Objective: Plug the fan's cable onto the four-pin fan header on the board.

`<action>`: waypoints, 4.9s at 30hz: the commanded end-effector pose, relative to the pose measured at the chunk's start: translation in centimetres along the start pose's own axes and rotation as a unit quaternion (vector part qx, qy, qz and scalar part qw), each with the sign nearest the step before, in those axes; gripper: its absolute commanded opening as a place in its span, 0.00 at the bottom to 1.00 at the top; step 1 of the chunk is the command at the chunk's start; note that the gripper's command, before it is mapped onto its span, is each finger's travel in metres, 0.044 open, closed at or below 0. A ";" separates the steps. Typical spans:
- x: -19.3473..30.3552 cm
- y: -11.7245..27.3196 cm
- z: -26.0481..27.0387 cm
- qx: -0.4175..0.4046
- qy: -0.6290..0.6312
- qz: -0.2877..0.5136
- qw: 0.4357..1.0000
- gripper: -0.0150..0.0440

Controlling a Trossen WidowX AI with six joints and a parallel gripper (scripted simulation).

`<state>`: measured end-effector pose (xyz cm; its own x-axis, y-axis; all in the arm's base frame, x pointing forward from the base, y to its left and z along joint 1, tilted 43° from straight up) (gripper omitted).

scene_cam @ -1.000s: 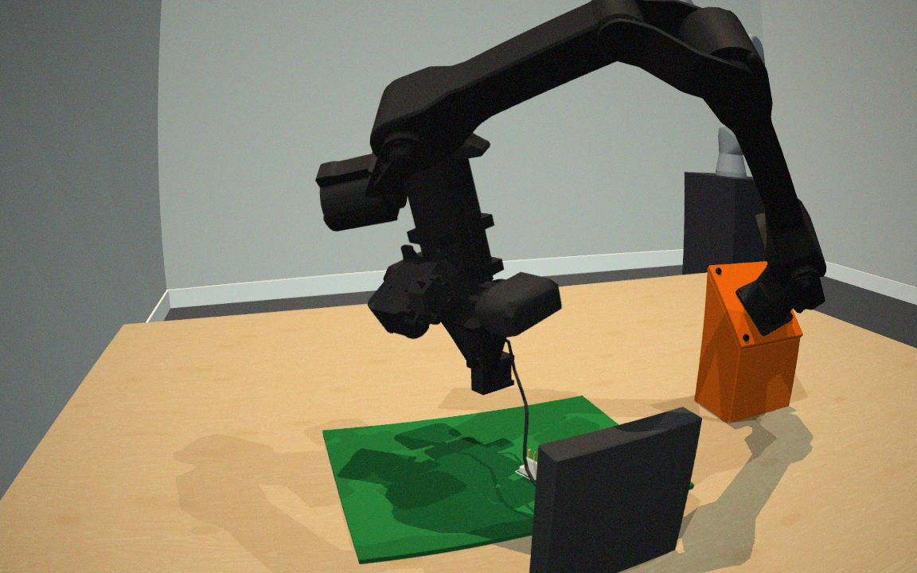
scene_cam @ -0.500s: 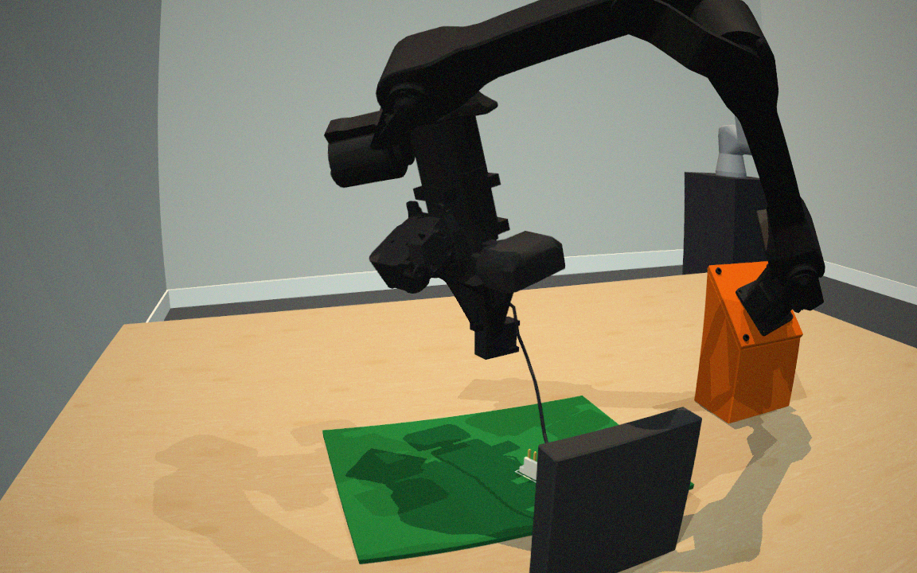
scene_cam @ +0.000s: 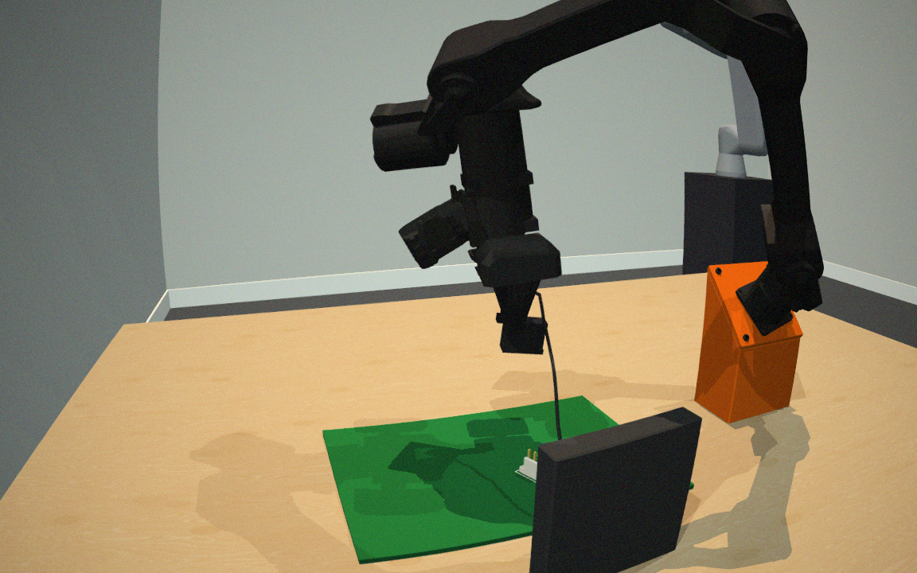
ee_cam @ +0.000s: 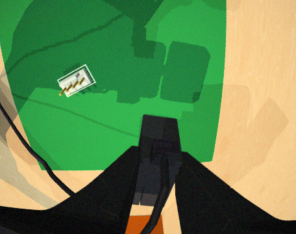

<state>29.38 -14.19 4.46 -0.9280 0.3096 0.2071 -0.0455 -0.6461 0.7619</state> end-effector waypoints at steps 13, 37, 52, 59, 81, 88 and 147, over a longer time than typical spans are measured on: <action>3.6 -0.4 -0.7 -0.042 -0.262 -0.040 0.963 0.25; 4.6 -2.8 -0.6 0.038 -0.297 -0.067 0.952 0.25; 4.9 -4.8 -0.5 0.123 -0.291 -0.115 0.942 0.25; 5.1 -5.6 -0.4 0.157 -0.287 -0.145 0.934 0.25; 5.5 -7.3 0.2 0.233 -0.276 -0.262 0.895 0.25; 5.7 -7.6 0.5 0.246 -0.273 -0.304 0.879 0.25; 9.9 -7.3 3.7 0.122 -0.265 -0.649 0.703 0.25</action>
<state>22.26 -3.87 2.91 0.0652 0.7890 -0.6109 -0.5858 0.5259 0.6166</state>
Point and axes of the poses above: the point midway between the two fingers, 35 mm back from their tips, its own y axis back along the fingers, its own z axis across the jaws, x = y × z, the point moved 4 cm from there along y, back along the fingers, and after that the axes turned 3 degrees about -y, right-handed, at the moved point
